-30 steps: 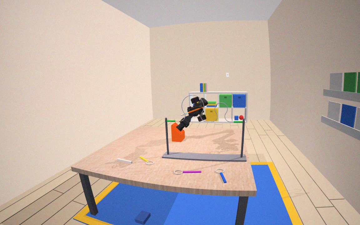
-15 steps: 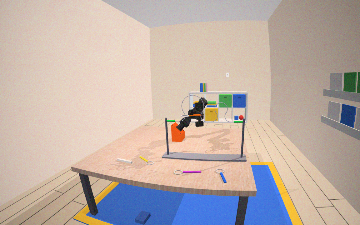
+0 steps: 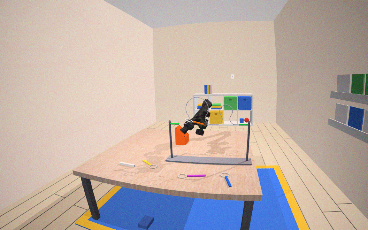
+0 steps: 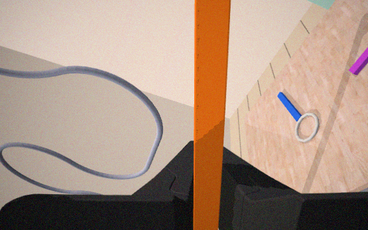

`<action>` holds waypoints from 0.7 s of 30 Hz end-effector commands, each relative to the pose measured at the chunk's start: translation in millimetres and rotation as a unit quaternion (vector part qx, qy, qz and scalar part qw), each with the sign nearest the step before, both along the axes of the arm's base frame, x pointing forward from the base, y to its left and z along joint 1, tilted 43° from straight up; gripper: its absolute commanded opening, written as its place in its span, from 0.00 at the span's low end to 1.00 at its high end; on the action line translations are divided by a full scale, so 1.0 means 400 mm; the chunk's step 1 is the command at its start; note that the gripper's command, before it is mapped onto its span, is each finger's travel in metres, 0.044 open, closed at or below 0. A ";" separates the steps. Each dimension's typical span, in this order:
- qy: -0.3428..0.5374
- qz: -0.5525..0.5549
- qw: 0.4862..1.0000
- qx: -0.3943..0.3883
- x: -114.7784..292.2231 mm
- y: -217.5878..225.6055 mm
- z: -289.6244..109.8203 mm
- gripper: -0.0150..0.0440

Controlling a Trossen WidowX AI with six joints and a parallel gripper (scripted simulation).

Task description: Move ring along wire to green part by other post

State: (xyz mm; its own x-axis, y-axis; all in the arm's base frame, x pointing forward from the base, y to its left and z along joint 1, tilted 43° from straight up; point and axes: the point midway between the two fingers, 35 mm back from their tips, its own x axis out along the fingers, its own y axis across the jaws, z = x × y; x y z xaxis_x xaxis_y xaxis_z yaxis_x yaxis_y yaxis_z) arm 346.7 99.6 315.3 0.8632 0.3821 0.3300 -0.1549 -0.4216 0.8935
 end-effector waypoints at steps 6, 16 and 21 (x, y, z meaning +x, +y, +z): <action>0.001 -0.021 0.993 -0.112 0.012 0.025 -0.085 0.00; -0.005 -0.029 0.971 -0.235 0.018 0.027 -0.183 0.00; -0.008 -0.033 0.955 -0.295 0.021 0.020 -0.231 0.00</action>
